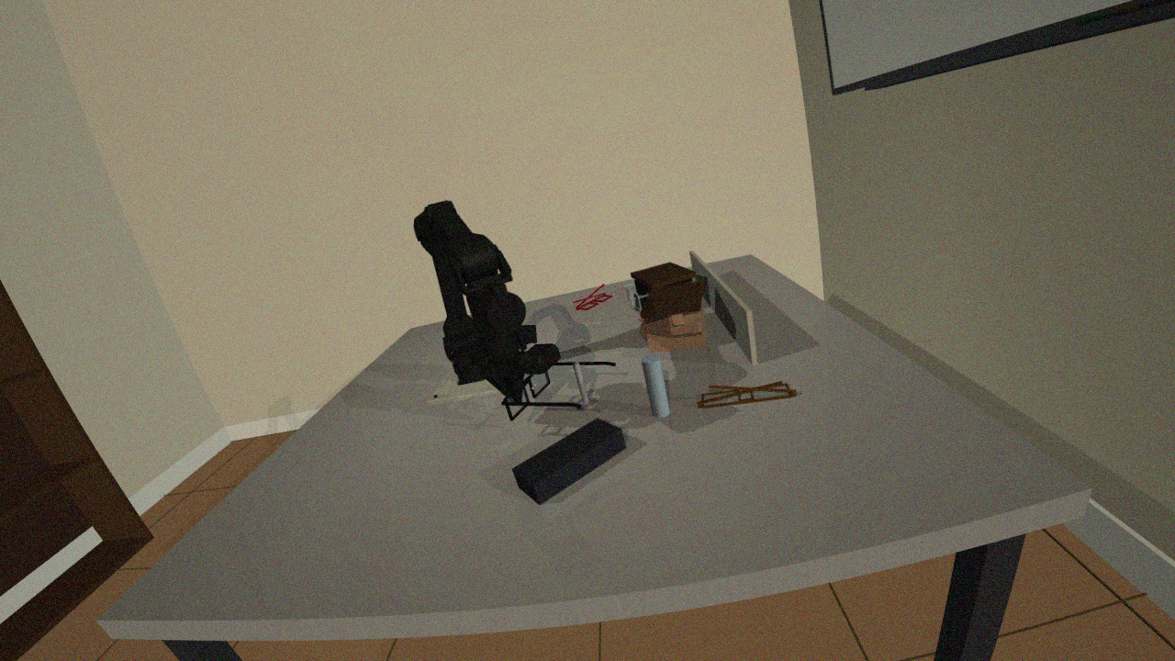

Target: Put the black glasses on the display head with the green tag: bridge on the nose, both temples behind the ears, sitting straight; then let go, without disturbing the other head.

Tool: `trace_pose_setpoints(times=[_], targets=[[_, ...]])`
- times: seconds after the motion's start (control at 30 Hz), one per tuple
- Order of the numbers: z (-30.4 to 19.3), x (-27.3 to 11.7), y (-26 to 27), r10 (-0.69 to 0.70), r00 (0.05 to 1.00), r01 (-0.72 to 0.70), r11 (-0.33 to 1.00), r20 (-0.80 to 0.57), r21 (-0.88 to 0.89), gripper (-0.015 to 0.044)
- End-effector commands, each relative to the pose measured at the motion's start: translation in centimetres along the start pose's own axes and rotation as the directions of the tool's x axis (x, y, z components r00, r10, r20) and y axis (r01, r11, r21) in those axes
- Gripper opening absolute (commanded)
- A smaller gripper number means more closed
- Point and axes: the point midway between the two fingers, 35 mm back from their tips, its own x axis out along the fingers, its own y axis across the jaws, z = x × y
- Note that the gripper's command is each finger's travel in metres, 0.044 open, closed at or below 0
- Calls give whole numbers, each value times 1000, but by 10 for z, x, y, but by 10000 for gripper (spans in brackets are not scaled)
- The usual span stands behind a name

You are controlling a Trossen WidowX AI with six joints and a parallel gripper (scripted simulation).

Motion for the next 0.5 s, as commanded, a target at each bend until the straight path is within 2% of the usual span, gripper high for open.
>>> trace_pose_setpoints(times=[0.0,0.47], targets=[[3,-2,0,-4,1000,4,1000,-2,4,0],[8,-60,0,-4,1000,4,1000,-2,4,0]])
